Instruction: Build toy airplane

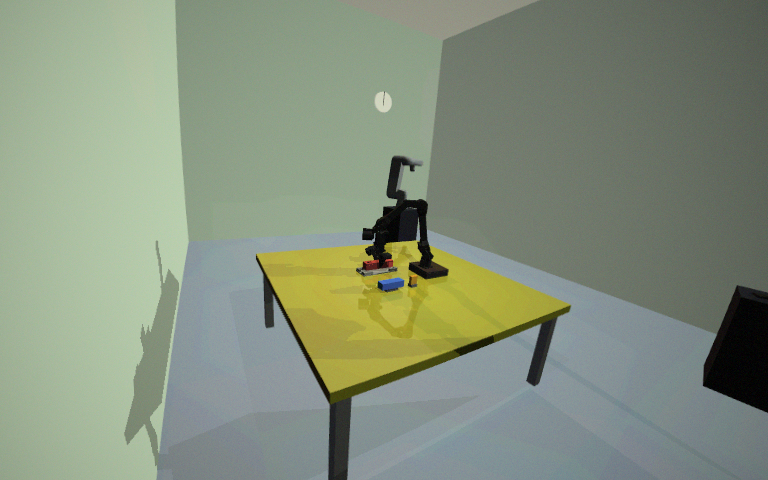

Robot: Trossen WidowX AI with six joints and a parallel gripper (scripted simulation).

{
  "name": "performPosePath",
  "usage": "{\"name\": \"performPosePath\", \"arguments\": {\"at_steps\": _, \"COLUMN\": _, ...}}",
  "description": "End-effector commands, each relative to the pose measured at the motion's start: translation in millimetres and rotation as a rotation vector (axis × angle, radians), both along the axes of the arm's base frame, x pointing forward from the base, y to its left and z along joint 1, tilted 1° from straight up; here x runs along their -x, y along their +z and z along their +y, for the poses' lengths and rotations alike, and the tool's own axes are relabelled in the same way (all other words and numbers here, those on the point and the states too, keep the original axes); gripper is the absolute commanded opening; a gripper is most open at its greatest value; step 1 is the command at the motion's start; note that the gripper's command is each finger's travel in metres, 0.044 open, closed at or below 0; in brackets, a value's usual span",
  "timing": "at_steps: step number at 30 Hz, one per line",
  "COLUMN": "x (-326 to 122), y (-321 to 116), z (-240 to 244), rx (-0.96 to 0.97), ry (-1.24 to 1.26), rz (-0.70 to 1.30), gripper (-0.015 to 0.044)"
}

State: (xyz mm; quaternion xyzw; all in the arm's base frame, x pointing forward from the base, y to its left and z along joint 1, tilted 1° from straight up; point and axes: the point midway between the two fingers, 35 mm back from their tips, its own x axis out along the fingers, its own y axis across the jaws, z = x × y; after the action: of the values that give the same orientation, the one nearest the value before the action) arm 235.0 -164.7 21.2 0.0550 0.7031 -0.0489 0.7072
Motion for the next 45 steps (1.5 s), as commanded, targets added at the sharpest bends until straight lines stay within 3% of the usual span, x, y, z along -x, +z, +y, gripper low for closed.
{"name": "performPosePath", "arguments": {"at_steps": 1, "x": -0.1, "y": 0.3, "z": 0.0, "rx": 0.0, "ry": 0.0, "rz": 0.0, "gripper": 0.0116}}
{"name": "performPosePath", "arguments": {"at_steps": 14, "x": -0.1, "y": 0.3, "z": 0.0, "rx": 0.0, "ry": 0.0, "rz": 0.0, "gripper": 0.044}}
{"name": "performPosePath", "arguments": {"at_steps": 22, "x": -1.5, "y": 9.5, "z": -1.1, "rx": 0.001, "ry": 0.0, "rz": 0.0, "gripper": 0.044}}
{"name": "performPosePath", "arguments": {"at_steps": 29, "x": 0.2, "y": 104.8, "z": -0.5, "rx": 0.007, "ry": 0.004, "rz": -0.002, "gripper": 0.044}}
{"name": "performPosePath", "arguments": {"at_steps": 39, "x": -6.9, "y": 106.9, "z": -1.3, "rx": 0.007, "ry": 0.024, "rz": -0.003, "gripper": 0.044}}
{"name": "performPosePath", "arguments": {"at_steps": 45, "x": -47.4, "y": 107.7, "z": 59.8, "rx": -0.008, "ry": 0.078, "rz": -0.007, "gripper": 0.044}}
